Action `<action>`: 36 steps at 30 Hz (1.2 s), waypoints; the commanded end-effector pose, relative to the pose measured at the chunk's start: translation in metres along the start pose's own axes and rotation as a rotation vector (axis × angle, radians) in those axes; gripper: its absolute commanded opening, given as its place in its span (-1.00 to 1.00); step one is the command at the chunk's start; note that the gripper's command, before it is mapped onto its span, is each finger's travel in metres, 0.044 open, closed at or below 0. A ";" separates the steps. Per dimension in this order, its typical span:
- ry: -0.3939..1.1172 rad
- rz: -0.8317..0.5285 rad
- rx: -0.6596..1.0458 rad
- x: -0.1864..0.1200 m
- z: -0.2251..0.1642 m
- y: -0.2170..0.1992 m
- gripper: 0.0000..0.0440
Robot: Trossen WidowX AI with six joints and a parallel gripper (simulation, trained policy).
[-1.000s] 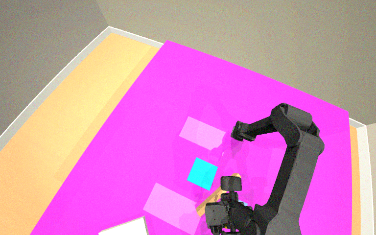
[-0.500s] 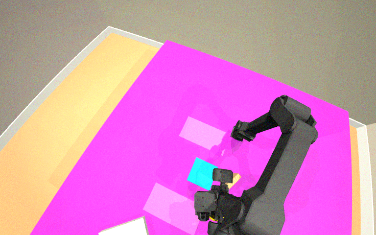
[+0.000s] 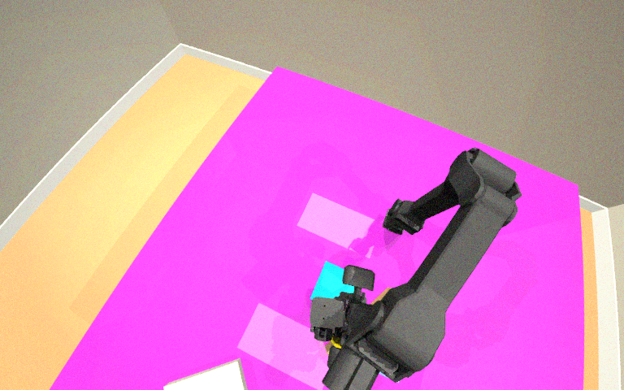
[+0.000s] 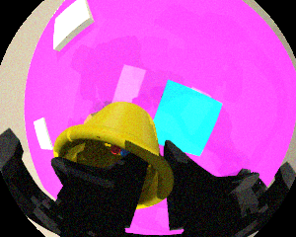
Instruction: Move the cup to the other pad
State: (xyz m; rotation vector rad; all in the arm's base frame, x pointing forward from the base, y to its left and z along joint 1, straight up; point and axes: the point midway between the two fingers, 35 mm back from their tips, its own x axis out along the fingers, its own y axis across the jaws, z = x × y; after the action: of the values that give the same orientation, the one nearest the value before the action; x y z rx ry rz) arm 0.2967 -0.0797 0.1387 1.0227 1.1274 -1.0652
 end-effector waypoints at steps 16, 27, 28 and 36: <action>-0.009 0.008 0.060 0.034 0.004 -0.030 -1.00; -0.003 -0.012 0.086 0.054 -0.004 -0.052 -0.91; -0.003 -0.015 0.088 0.056 -0.005 -0.054 -0.89; -0.013 -0.022 0.109 0.066 -0.005 -0.066 -0.66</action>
State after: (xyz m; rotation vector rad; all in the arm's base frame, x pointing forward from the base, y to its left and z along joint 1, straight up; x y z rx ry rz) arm 0.2400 -0.0941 0.0692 1.0872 1.0957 -1.1557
